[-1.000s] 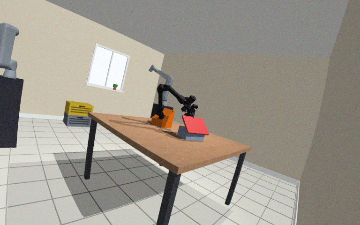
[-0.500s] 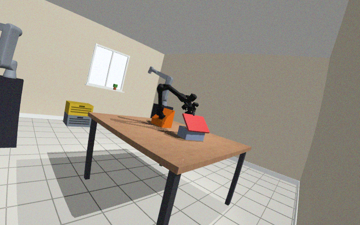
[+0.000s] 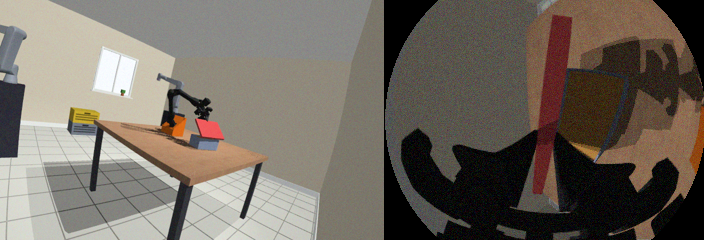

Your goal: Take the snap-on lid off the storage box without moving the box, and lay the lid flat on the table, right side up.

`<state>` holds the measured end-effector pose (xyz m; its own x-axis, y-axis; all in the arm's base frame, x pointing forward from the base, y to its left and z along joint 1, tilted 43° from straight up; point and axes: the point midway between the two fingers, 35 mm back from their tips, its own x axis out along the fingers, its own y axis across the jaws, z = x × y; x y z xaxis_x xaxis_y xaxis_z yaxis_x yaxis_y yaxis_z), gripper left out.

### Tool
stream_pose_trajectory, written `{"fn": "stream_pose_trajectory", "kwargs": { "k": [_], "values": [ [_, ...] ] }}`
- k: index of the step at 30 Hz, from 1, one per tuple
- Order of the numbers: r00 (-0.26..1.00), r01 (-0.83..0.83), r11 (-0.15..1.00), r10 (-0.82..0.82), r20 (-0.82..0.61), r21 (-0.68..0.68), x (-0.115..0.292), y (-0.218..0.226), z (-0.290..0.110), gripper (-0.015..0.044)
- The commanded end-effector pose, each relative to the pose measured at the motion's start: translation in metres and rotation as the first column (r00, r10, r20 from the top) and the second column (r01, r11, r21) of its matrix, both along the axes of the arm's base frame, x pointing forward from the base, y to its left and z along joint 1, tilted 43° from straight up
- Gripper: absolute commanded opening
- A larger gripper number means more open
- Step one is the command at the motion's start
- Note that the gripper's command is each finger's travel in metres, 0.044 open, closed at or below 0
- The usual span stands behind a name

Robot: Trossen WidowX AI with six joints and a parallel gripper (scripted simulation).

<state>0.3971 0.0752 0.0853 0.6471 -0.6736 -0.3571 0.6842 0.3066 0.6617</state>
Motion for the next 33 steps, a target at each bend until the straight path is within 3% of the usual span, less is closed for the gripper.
{"fn": "stream_pose_trajectory", "kwargs": {
  "k": [1,33],
  "values": [
    [1.000,-0.004,1.000,0.004,0.021,0.009,0.003,0.008,0.009,0.0000],
    [1.000,-0.004,1.000,0.004,0.019,0.006,-0.022,-0.025,0.037,0.0000]
  ]
}}
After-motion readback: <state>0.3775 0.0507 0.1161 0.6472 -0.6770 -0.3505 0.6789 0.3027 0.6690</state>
